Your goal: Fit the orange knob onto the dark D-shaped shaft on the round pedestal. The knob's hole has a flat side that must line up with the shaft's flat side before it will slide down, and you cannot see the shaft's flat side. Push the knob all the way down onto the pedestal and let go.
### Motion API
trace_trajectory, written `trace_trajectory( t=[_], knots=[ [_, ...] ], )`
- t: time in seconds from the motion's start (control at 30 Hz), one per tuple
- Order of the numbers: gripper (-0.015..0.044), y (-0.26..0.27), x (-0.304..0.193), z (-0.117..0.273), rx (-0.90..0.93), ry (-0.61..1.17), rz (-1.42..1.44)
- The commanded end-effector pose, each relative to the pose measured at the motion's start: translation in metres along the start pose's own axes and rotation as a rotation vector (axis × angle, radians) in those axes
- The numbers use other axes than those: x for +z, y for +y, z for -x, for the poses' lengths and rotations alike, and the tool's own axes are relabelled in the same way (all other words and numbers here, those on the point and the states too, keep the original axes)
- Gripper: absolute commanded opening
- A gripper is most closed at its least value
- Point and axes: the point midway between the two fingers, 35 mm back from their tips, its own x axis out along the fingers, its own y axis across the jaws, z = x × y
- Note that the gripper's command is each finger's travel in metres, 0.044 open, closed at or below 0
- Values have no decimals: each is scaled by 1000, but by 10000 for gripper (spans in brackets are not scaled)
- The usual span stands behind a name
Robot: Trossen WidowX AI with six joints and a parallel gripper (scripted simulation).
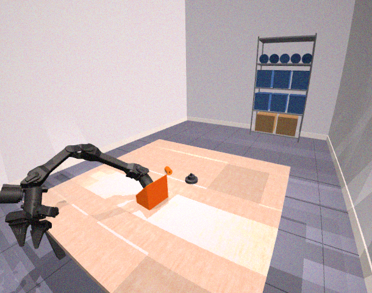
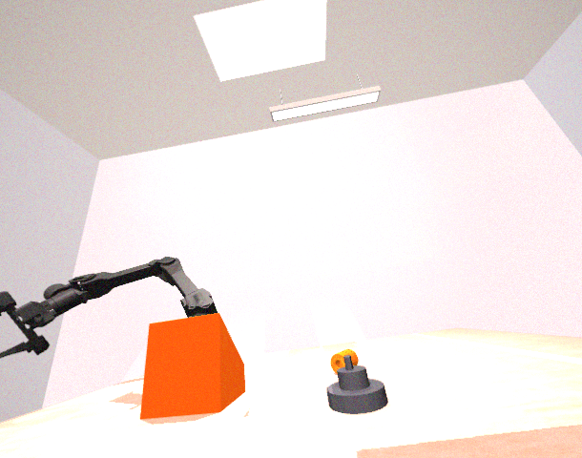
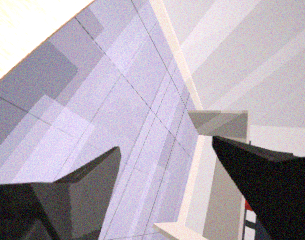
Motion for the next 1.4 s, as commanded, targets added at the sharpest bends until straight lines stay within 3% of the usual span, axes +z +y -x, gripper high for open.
trace_trajectory(
  t=[0.0,0.3,0.77,1.07,1.37],
  knots=[
    [426,1,-1,0,0,1,-5],
    [440,71,-55,44,-25,113,-438],
    [440,233,-116,166,-176,393,-1319],
    [440,337,-112,267,-387,613,-1868],
    [440,418,-72,371,-715,845,-2328]
  ],
)
